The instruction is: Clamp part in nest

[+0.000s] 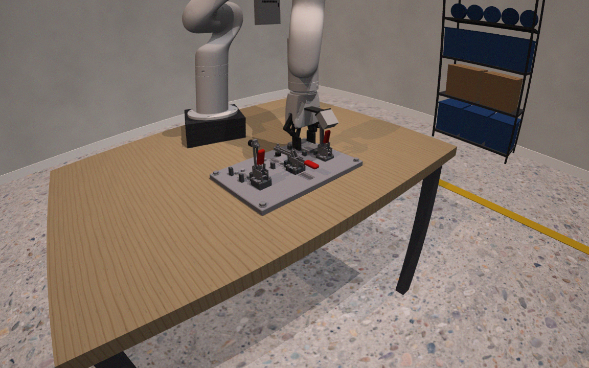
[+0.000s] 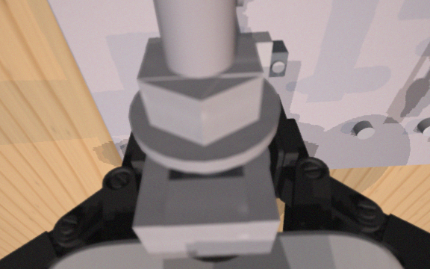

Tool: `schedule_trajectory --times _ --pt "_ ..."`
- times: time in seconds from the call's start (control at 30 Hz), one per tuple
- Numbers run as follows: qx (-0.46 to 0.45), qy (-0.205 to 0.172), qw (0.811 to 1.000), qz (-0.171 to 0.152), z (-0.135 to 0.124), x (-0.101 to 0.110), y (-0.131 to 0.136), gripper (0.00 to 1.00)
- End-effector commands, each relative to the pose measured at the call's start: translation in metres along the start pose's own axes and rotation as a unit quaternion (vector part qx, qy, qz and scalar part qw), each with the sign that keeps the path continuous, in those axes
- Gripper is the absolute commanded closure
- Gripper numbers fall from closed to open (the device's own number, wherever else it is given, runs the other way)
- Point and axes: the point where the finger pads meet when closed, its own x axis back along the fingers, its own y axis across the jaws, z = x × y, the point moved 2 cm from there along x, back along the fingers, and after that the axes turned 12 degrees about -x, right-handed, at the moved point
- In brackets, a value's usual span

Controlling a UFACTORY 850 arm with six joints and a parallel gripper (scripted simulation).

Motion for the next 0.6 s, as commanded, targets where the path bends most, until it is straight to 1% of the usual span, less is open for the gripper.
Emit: schedule_trajectory --times 0.0,0.3,0.33,0.57 --pt "0.0 0.004 1.0 -0.001 0.0005 0.0002 -0.0002 1.0" --pt "0.0 0.004 1.0 -0.001 0.0005 0.0002 -0.0002 1.0" --pt "0.0 0.004 1.0 -0.001 0.0005 0.0002 -0.0002 0.0" --pt "0.0 0.004 1.0 -0.001 0.0005 0.0002 -0.0002 0.0"
